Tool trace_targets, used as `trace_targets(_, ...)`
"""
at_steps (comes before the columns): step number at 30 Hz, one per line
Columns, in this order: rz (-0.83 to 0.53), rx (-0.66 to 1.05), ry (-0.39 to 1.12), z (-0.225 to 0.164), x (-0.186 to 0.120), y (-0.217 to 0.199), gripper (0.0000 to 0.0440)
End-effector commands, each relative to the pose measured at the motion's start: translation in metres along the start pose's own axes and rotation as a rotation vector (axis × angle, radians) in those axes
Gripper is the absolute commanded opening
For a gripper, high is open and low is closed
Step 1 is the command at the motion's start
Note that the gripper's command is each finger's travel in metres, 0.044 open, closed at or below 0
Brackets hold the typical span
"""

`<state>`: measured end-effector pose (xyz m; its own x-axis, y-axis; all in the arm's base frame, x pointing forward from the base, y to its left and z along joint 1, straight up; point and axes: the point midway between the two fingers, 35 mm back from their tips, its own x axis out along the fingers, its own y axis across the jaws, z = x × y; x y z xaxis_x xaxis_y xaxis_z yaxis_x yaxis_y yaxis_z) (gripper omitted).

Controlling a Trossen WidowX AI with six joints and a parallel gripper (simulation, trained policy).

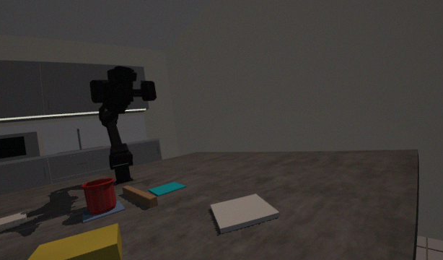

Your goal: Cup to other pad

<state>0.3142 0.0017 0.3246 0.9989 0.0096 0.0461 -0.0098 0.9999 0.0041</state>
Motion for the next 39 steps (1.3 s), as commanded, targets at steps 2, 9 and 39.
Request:
trace_targets(2, -0.011, 0.002, 0.012, -0.001, 0.001, -0.002, 0.0348)
trace_targets(9, -0.038, 0.014, 0.08, -0.008, 0.005, -0.005, 0.0164)
trace_targets(39, -0.031, 0.139, 0.509, -0.045, 0.033, 0.017, 0.0114)
